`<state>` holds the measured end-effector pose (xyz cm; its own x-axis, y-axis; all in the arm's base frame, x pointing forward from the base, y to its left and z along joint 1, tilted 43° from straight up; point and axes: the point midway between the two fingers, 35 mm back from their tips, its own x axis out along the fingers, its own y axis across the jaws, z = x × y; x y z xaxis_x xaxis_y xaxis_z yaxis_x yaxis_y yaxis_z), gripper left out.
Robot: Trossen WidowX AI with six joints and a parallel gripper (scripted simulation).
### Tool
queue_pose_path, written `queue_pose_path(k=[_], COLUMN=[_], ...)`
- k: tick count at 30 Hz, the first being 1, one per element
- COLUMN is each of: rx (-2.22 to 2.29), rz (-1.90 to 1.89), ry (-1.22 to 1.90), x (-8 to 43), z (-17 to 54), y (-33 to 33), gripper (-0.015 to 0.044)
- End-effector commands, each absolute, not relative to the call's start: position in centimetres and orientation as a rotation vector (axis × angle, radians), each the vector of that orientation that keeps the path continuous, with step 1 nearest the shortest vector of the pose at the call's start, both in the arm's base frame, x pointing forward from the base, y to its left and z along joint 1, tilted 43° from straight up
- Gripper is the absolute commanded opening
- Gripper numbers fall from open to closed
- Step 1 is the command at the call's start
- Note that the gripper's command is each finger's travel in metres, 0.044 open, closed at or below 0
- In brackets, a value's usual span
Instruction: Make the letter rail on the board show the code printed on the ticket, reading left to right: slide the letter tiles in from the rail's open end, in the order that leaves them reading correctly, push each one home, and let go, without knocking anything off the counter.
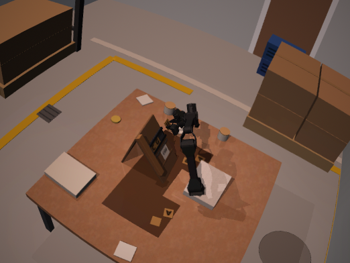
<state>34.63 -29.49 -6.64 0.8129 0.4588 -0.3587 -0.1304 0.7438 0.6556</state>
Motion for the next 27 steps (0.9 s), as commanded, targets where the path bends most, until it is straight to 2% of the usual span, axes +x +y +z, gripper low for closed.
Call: queue_pose_path(k=[1,27], rx=[0.660,0.660], rz=[0.340,0.341], ry=[0.531,0.531], x=[34.63,34.46], z=[-6.31,-5.60], y=[-29.37,-28.50], gripper=[0.0000,0.0000])
